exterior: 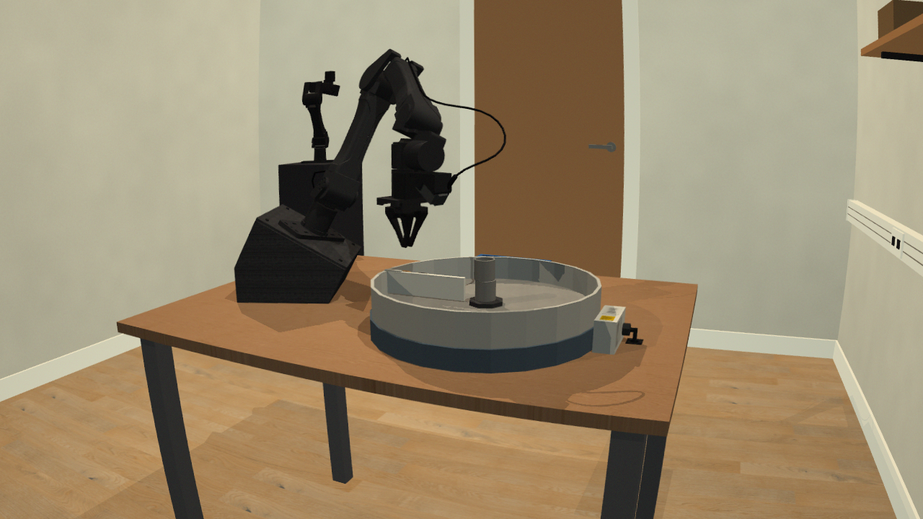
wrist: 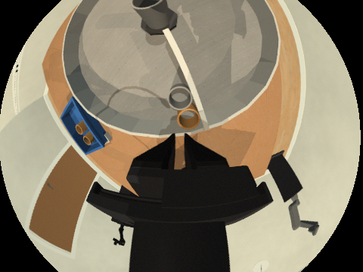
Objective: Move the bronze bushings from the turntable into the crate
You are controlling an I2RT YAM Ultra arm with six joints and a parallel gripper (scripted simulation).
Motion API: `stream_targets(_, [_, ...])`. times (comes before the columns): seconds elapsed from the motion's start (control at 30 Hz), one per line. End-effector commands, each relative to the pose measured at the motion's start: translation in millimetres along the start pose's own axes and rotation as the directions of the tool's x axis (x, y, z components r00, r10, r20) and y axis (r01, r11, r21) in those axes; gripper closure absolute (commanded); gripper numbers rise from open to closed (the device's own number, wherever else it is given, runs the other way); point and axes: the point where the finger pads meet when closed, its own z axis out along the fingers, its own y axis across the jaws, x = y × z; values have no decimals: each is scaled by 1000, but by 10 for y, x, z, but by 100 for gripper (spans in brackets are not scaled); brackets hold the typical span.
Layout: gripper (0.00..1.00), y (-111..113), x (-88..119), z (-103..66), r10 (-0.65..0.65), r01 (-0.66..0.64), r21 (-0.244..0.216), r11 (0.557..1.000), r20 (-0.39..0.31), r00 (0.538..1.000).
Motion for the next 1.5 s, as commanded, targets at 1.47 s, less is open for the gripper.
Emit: stream_targets(1.47, [87,1,-159,352,-10,9,18,1000,52,999])
